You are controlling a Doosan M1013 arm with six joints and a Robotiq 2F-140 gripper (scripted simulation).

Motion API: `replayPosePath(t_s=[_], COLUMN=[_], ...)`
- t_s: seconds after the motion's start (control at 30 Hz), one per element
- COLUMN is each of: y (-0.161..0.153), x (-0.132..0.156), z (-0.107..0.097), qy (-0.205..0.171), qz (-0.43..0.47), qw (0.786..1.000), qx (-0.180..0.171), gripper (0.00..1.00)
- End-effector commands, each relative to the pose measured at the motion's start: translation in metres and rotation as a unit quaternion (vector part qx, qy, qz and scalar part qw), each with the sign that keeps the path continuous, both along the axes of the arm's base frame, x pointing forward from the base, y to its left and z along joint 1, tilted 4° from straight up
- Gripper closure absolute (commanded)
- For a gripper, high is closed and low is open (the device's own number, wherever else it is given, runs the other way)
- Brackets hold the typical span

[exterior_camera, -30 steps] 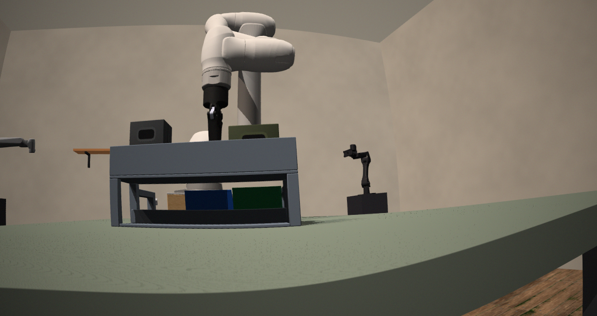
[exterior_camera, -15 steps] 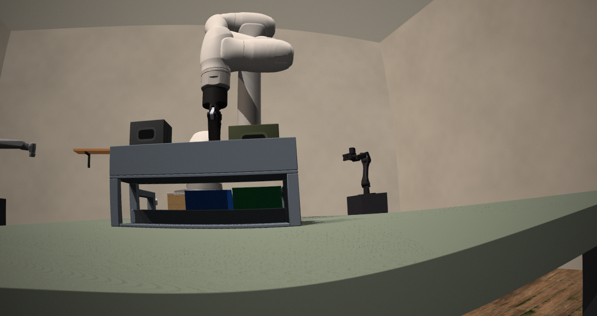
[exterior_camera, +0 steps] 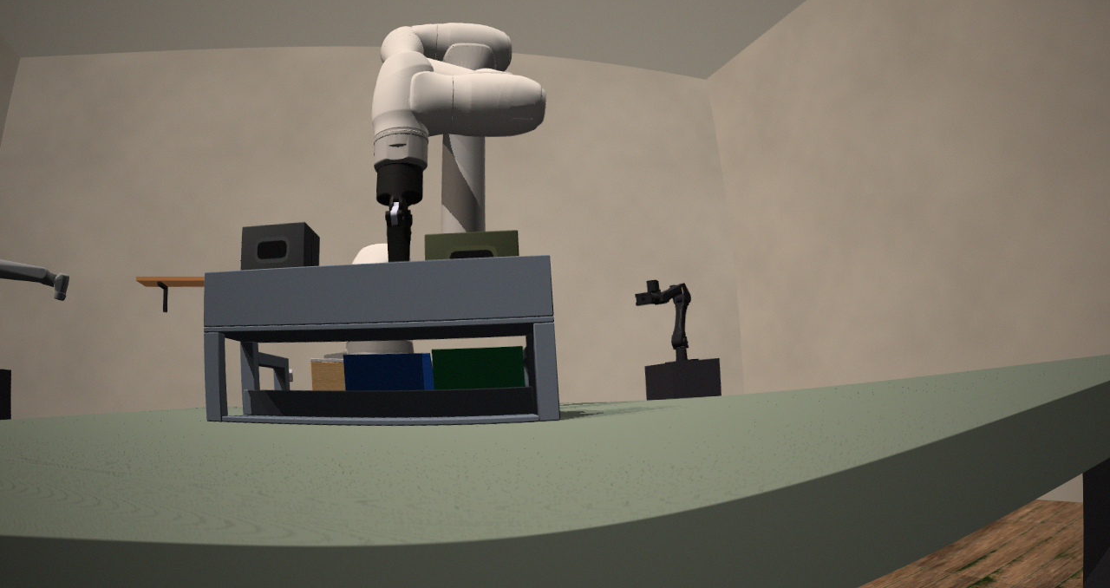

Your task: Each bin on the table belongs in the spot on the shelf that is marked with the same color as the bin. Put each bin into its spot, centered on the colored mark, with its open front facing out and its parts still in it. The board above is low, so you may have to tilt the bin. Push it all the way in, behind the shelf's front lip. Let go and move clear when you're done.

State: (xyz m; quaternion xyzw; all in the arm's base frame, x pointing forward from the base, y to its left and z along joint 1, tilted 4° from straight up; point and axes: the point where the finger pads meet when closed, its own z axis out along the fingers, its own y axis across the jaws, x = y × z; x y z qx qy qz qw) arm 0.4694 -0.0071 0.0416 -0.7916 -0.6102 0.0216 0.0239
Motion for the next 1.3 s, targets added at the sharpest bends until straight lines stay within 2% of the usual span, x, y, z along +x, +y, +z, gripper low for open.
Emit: replayPosePath(t_s=[0.0, 1.27], y=[0.0007, 0.0015], x=[-0.0052, -0.0081], z=[-0.0026, -0.0046], qy=[0.001, 0.002], qz=[0.002, 0.004], qw=[1.0, 1.0], qx=[0.002, 0.003], gripper=[0.9, 0.9])
